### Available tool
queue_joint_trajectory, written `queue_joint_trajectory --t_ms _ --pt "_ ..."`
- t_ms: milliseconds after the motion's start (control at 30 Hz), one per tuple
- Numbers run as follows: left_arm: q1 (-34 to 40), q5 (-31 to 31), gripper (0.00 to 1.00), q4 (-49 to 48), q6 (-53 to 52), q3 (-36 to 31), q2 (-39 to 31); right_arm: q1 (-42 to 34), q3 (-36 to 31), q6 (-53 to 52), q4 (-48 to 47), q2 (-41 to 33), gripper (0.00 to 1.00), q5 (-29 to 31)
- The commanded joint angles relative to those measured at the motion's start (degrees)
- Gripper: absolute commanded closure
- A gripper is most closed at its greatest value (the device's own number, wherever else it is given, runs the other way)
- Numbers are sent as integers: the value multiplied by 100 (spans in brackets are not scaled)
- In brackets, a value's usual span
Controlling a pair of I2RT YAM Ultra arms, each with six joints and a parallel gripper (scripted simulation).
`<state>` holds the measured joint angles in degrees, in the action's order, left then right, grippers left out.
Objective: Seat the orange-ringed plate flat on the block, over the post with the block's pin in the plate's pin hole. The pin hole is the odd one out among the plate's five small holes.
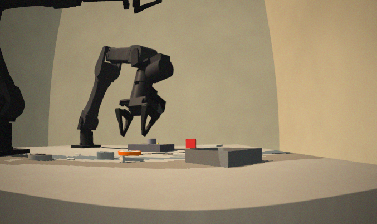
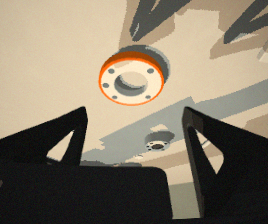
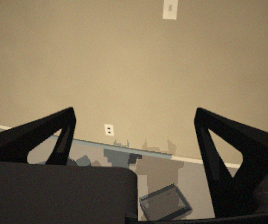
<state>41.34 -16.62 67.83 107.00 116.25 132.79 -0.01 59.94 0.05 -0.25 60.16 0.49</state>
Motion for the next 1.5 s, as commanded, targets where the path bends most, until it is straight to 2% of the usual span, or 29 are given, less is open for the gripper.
queue_joint_trajectory --t_ms 0,67,100,333,367,433,500,533,700,900,967,1167,1233,1467 --pt "-59 90 20 284 -30 294 -86 70 233 -208 235 2 0 -164" --pt "24 72 20 239 -29 286 -133 14 238 -91 161 -36 0 -118" --pt "21 70 20 224 -33 273 97 -23 318 13 -3 -237 0 -123" --pt "22 70 20 225 -28 335 -54 -28 274 10 -36 -105 0 -112" --pt "92 -36 20 261 -9 -118 -209 -28 321 4 -36 -114 0 -112" --pt "-94 69 20 50 -32 60 -90 -27 329 3 -36 -116 0 -112" --pt "57 50 20 194 -22 242 -218 -27 329 3 -36 -116 0 -112" --pt "85 56 20 186 11 -73 -167 -27 329 3 -36 -116 0 -112" --pt "92 68 20 -185 58 -269 63 -27 329 3 -36 -116 0 -112" --pt "125 69 20 -346 109 -320 -77 -27 329 3 -36 -116 0 -112" --pt "137 74 20 -424 120 -434 130 -27 329 3 -36 -116 0 -112" --pt "93 75 20 -407 129 -403 119 -27 329 3 -36 -116 0 -112" --pt "190 74 20 -608 158 -541 -49 -27 329 3 -36 -116 0 -112" --pt "215 83 20 -837 203 -696 212 -27 329 3 -36 -116 0 -112"
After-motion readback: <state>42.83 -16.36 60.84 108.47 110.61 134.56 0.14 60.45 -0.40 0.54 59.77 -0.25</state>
